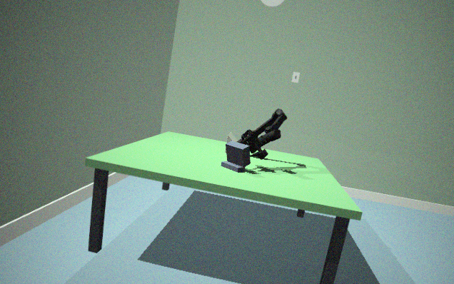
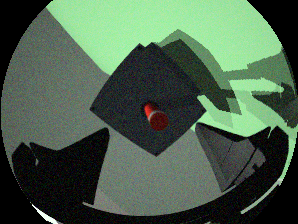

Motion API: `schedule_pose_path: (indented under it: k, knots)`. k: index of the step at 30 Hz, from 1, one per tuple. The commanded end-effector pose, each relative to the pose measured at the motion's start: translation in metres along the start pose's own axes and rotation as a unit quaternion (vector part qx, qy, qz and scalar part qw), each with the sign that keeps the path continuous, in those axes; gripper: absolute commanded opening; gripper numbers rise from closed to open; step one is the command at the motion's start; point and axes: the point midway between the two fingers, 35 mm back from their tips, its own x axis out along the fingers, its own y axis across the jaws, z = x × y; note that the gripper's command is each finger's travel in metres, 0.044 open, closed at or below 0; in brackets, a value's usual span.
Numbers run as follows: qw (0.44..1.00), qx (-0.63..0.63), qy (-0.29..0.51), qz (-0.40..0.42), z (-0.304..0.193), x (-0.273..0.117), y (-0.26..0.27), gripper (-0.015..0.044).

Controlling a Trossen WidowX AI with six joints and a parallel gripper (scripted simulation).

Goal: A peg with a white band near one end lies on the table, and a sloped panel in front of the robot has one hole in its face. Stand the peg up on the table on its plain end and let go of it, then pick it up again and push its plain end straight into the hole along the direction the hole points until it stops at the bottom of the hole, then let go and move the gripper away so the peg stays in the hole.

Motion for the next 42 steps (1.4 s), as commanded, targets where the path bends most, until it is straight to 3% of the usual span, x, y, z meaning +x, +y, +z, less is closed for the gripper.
schedule_pose_path:
  k: [1, 42]
  knots:
    - [1.0, 0.0, -0.003, 0.001, 0.002, -0.006, -0.001, 0.044]
    - [1.0, -0.003, -0.005, -0.002, -0.004, -0.061, -0.002, 0.044]
